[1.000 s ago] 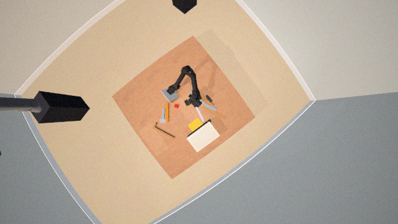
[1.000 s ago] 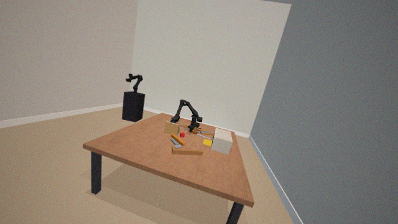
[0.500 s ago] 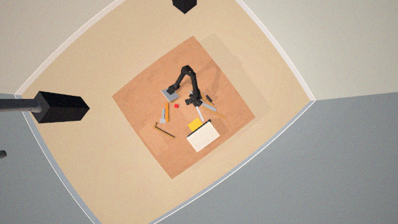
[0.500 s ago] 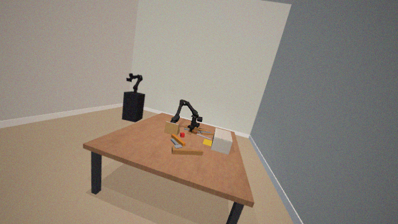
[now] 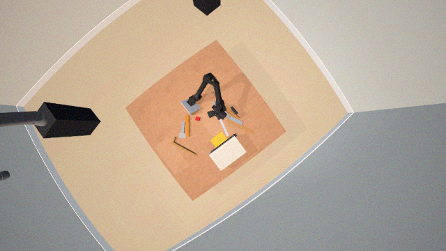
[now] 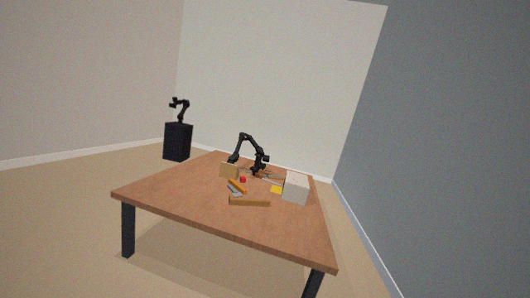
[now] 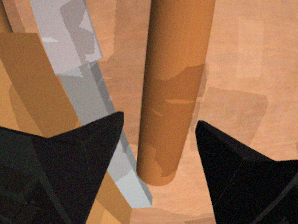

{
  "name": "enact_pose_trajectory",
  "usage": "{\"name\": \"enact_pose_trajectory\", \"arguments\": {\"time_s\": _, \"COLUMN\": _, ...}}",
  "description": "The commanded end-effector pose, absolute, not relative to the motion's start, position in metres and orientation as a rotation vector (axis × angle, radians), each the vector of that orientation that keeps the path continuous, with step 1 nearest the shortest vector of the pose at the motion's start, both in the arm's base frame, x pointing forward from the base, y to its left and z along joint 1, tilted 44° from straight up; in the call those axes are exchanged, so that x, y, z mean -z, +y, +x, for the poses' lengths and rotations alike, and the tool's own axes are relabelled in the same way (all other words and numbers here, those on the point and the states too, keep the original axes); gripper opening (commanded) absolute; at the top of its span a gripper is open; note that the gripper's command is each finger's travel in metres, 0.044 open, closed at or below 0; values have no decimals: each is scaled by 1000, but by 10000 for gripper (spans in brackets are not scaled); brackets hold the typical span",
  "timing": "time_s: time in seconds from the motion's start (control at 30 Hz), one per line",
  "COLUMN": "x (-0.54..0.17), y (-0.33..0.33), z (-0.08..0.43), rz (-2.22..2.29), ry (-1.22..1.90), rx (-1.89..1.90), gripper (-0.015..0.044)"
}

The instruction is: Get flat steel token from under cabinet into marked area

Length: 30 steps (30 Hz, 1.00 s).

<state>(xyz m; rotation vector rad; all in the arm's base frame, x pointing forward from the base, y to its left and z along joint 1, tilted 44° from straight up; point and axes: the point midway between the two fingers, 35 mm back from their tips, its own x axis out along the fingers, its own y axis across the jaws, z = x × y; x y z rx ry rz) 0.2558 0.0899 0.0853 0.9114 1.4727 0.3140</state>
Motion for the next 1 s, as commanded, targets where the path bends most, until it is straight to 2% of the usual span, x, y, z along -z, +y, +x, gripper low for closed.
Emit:
{"name": "enact_pose_trajectory", "arguments": {"time_s": 0.0, "x": -85, "y": 90, "z": 256, "rz": 912, "ry": 1472, "rx": -311, "gripper": 270}}
{"name": "enact_pose_trajectory", "arguments": {"time_s": 0.13, "x": -82, "y": 92, "z": 255, "rz": 915, "ry": 1473, "rx": -309, "gripper": 270}}
{"name": "enact_pose_trajectory", "arguments": {"time_s": 0.27, "x": -84, "y": 91, "z": 256, "rz": 911, "ry": 1471, "rx": -315, "gripper": 165}}
{"name": "enact_pose_trajectory", "arguments": {"time_s": 0.57, "x": -84, "y": 91, "z": 256, "rz": 911, "ry": 1471, "rx": -315, "gripper": 105}}
{"name": "enact_pose_trajectory", "arguments": {"time_s": 0.7, "x": -84, "y": 91, "z": 256, "rz": 911, "ry": 1471, "rx": -315, "gripper": 0}}
{"name": "enact_pose_trajectory", "arguments": {"time_s": 0.97, "x": -84, "y": 90, "z": 260, "rz": 917, "ry": 1473, "rx": -310, "gripper": 0}}
